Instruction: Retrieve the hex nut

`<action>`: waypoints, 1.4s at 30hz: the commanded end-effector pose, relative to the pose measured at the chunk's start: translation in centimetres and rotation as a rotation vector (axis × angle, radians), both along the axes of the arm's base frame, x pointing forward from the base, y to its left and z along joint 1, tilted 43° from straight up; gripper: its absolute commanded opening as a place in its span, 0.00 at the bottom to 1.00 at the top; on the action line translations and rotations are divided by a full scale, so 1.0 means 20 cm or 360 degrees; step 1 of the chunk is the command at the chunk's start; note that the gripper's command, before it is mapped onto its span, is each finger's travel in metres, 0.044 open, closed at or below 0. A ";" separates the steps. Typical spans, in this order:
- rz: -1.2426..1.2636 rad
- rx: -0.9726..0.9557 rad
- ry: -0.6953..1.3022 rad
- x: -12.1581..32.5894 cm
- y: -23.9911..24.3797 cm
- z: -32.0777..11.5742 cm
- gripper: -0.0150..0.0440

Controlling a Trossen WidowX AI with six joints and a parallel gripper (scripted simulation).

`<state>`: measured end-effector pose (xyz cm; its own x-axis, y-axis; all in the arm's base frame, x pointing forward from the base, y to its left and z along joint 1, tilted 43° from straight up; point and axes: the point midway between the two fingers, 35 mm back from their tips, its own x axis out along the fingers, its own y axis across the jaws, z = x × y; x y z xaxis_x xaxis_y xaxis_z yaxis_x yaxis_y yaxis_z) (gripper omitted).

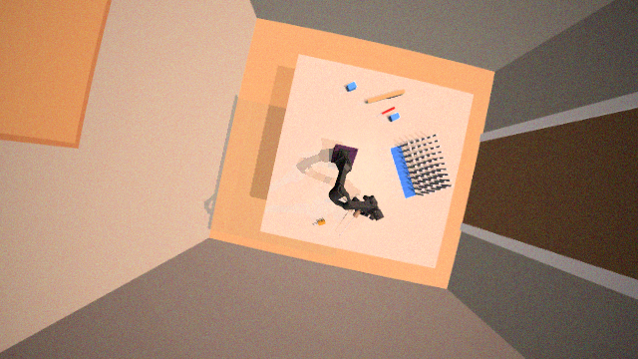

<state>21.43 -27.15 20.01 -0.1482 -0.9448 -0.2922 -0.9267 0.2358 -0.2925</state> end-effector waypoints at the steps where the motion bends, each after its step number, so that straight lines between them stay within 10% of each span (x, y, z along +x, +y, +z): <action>1: 0.0003 0.0003 0.0012 0.00 -0.01 -0.01 0.25; 42: 0.0013 -0.0025 0.0019 -0.03 -0.09 -0.08 0.25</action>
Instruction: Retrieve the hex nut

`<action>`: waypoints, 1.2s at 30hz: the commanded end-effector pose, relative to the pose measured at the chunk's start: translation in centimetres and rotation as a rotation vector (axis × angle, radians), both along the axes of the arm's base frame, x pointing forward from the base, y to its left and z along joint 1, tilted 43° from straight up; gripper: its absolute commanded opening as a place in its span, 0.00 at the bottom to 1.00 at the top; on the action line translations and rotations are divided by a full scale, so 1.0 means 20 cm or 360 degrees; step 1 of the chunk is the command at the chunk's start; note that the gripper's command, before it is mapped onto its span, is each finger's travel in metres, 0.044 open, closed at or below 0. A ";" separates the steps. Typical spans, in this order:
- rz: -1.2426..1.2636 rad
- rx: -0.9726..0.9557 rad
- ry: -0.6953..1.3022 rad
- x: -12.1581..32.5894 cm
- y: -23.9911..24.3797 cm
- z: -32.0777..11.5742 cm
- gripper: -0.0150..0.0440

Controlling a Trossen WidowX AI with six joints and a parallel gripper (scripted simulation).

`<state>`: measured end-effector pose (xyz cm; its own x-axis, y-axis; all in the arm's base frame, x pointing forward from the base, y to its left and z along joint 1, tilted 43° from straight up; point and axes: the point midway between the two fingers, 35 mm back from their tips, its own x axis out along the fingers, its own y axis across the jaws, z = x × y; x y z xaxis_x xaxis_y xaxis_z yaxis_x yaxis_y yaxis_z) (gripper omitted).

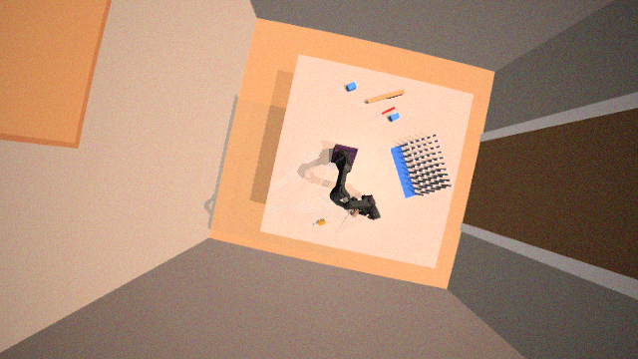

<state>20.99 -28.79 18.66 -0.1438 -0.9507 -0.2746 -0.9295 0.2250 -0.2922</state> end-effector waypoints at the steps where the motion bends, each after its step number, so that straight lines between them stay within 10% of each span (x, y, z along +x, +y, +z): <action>1: 0.0004 0.0002 0.0012 -0.01 -0.01 -0.01 0.25; 36: 0.0012 -0.0035 0.0025 -0.04 -0.07 -0.06 0.25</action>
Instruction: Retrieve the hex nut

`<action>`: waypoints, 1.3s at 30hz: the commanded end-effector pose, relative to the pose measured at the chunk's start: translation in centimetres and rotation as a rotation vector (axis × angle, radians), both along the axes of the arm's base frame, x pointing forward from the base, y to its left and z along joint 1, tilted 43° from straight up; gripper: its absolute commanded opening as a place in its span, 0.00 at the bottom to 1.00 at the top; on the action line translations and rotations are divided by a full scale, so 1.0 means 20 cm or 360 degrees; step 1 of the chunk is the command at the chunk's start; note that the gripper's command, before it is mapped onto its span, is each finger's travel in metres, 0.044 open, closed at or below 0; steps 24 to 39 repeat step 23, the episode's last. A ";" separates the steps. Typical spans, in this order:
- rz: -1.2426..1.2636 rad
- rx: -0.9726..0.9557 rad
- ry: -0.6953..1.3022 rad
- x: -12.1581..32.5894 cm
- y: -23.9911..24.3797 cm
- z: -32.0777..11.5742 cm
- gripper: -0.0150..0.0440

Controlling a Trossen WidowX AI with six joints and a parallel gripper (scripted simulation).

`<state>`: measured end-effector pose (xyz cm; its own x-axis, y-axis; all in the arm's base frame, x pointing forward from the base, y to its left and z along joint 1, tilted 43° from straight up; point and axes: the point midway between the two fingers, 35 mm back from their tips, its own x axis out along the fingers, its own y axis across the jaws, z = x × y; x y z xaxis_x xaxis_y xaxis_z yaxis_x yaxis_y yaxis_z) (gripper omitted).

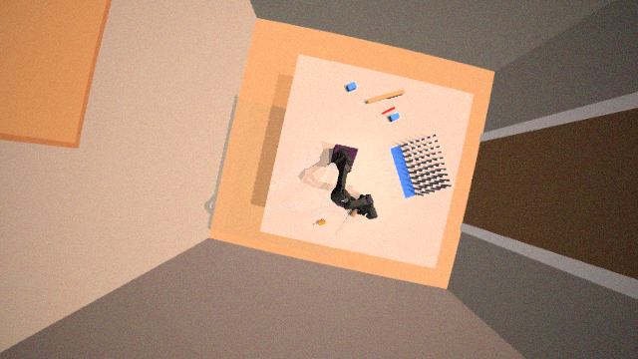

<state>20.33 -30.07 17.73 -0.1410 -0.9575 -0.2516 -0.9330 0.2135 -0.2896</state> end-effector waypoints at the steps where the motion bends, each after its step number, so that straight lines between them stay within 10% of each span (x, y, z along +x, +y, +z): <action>1: 0.0004 0.0000 0.0012 -0.01 -0.01 -0.01 0.25; 6: 0.0005 -0.0006 0.0015 -0.01 -0.01 -0.02 0.25; 23: 0.0001 -0.0007 0.0003 -0.01 -0.01 -0.01 1.00; 39: 0.0001 -0.0007 0.0003 -0.01 -0.01 -0.01 1.00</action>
